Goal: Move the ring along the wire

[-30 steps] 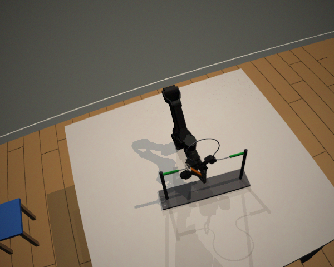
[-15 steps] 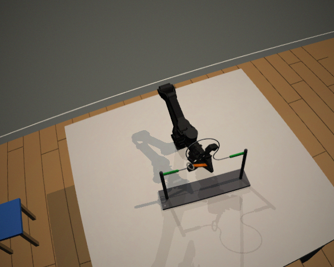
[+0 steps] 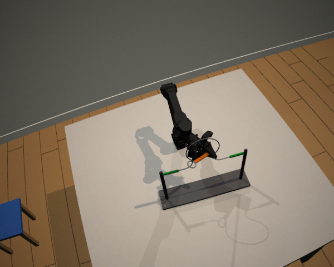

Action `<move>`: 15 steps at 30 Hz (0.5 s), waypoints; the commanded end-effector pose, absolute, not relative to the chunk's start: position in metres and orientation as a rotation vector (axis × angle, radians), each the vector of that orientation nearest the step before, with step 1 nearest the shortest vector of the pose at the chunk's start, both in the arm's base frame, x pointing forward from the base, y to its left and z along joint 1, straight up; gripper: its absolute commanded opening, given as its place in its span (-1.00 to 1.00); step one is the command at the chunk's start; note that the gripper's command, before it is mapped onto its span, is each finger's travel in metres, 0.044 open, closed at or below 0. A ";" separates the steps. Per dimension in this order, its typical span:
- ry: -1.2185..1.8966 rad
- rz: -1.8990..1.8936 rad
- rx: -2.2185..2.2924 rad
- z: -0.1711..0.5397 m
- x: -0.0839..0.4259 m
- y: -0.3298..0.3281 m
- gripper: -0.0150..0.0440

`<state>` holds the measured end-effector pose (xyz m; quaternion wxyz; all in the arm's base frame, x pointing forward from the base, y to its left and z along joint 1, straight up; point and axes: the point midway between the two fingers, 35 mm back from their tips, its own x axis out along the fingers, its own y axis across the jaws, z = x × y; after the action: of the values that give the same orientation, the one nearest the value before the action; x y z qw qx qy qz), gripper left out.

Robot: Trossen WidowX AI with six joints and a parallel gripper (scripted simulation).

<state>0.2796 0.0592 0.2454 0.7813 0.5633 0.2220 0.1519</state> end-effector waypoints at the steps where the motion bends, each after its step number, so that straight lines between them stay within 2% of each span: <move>1: 0.487 0.386 1.313 0.263 0.276 0.063 -1.00; 15: 0.413 0.506 1.626 0.313 0.275 0.065 -1.00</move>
<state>0.2756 0.0657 0.3021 0.6648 0.6914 0.1888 0.2104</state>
